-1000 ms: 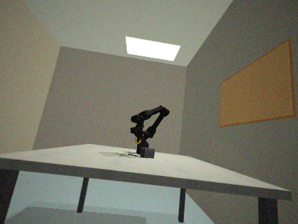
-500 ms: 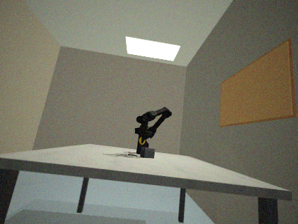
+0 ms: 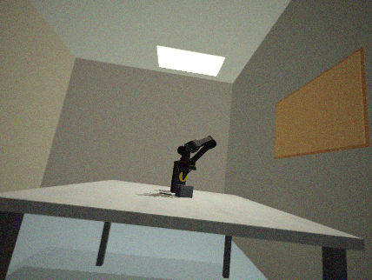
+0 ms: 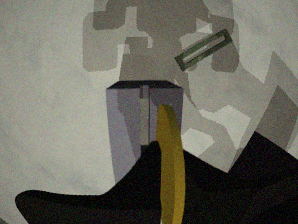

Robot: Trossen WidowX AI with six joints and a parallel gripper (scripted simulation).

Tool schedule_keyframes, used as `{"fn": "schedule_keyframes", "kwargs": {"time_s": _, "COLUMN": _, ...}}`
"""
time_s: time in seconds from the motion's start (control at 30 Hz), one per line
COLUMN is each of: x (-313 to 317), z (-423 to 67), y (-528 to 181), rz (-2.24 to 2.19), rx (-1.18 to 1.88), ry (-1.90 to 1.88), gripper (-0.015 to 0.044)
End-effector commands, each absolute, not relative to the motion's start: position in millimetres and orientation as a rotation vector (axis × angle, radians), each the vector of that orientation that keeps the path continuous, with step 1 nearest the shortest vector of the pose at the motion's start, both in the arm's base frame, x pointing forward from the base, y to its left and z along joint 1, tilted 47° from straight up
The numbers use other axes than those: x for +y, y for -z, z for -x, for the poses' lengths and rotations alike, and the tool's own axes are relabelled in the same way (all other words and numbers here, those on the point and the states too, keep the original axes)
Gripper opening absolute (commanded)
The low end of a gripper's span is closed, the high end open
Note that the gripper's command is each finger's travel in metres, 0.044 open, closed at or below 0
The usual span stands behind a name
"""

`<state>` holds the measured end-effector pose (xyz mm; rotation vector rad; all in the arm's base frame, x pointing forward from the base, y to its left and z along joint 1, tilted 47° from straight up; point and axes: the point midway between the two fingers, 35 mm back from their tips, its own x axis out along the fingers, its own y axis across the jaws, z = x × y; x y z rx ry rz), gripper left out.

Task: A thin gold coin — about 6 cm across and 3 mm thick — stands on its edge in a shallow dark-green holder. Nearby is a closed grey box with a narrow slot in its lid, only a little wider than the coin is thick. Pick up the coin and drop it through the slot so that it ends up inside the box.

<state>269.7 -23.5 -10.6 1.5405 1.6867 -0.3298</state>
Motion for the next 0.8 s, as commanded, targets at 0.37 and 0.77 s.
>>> {"fn": "schedule_keyframes", "kwargs": {"time_s": 0.37, "x": -11.8, "z": -272.1, "y": -0.1, "rz": -1.541, "rx": 1.69, "ry": 0.322, "gripper": 0.0}}
{"fn": "schedule_keyframes", "kwargs": {"time_s": 0.77, "x": -8.1, "z": -270.4, "y": -2.3, "rz": -1.552, "rx": 1.691, "ry": 0.335, "gripper": 0.0}}
